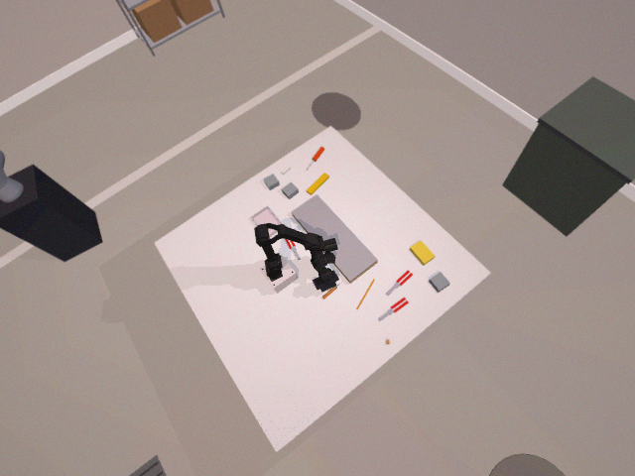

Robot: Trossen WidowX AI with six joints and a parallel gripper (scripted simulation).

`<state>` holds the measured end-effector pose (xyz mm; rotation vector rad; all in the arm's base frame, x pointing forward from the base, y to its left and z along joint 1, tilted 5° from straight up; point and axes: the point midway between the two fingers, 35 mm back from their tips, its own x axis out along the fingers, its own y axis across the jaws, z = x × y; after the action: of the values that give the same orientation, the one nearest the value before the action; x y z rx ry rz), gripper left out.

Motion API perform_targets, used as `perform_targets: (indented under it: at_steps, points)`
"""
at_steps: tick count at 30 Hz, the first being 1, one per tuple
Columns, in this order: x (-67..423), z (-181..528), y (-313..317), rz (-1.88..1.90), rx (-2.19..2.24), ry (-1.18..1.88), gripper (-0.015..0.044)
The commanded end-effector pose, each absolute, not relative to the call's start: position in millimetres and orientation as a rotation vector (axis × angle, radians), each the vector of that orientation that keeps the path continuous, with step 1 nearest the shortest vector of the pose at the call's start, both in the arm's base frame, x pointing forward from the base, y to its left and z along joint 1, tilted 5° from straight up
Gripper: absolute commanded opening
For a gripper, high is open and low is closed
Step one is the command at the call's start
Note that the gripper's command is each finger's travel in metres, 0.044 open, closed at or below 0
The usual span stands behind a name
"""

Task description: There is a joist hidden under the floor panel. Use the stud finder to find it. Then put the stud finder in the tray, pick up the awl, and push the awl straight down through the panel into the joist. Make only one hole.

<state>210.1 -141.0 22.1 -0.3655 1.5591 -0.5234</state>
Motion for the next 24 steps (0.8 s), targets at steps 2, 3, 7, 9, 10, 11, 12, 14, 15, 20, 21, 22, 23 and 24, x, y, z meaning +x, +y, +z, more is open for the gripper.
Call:
perform_targets:
  at_steps: [2,3,7,9,10,11,12,14,15,20,21,22,23,24]
  points:
    - [208.7,20.9,-140.8,-0.564,-0.399,1.558,0.0000]
    - [208.7,20.7,-140.6,-0.571,-0.405,1.557,0.0000]
    - [208.7,20.1,-139.9,-0.598,-0.428,1.553,0.0000]
    - [208.8,19.8,-139.5,-0.611,-0.439,1.550,0.0000]
    - [208.8,19.7,-139.4,-0.618,-0.445,1.548,0.0000]
    - [208.8,19.6,-139.2,-0.624,-0.451,1.546,0.0000]
    - [208.8,19.5,-139.0,-0.631,-0.457,1.545,0.0000]
    - [208.9,19.3,-138.6,-0.644,-0.469,1.541,0.0000]
    - [208.9,19.3,-138.4,-0.651,-0.475,1.538,0.0000]
    - [209.2,19.1,-137.3,-0.684,-0.505,1.526,0.0000]
    - [209.2,19.1,-137.1,-0.690,-0.511,1.523,0.0000]
    - [209.3,19.1,-136.9,-0.696,-0.517,1.520,0.0000]
    - [209.4,19.1,-136.6,-0.703,-0.523,1.517,0.0000]
    - [209.4,19.1,-136.4,-0.709,-0.529,1.514,0.0000]
